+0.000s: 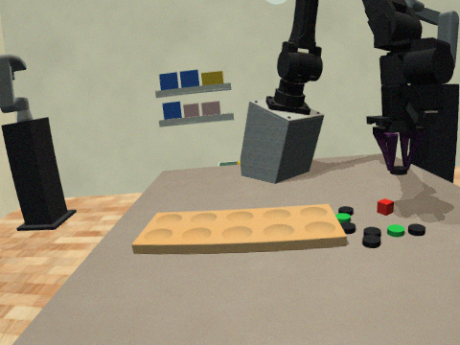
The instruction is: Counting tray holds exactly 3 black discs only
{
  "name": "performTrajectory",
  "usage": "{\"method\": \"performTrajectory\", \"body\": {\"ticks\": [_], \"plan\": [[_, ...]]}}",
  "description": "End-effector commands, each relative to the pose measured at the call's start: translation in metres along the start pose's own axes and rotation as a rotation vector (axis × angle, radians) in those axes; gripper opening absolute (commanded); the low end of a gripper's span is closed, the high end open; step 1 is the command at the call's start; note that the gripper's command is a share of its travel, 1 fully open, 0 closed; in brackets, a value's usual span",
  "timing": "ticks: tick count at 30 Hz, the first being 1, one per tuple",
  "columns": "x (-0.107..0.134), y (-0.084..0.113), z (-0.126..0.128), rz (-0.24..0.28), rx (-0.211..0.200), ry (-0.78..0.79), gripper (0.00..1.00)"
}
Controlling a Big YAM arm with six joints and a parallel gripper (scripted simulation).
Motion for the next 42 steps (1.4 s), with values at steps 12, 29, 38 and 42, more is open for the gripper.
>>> {"method": "performTrajectory", "body": {"ticks": [12, 29, 38, 42], "plan": [[-0.050, -0.007, -0.086, 0.030, 0.032, 0.013, 0.00], [-0.041, 0.010, -0.389, 0.031, 0.036, 0.011, 0.00], [-0.029, 0.013, -0.420, 0.025, 0.030, 0.020, 0.00], [-0.005, 0.020, -0.463, 0.010, 0.031, 0.009, 0.00]]}}
Point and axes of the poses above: the point where the finger pads meet when closed, its own y axis back along the fingers, its own z axis across the jaws, x = y × z, the point moved 10 cm from there along y, back along the fingers, and after that the axes turned 1 degree about y, right-handed, at the moved point
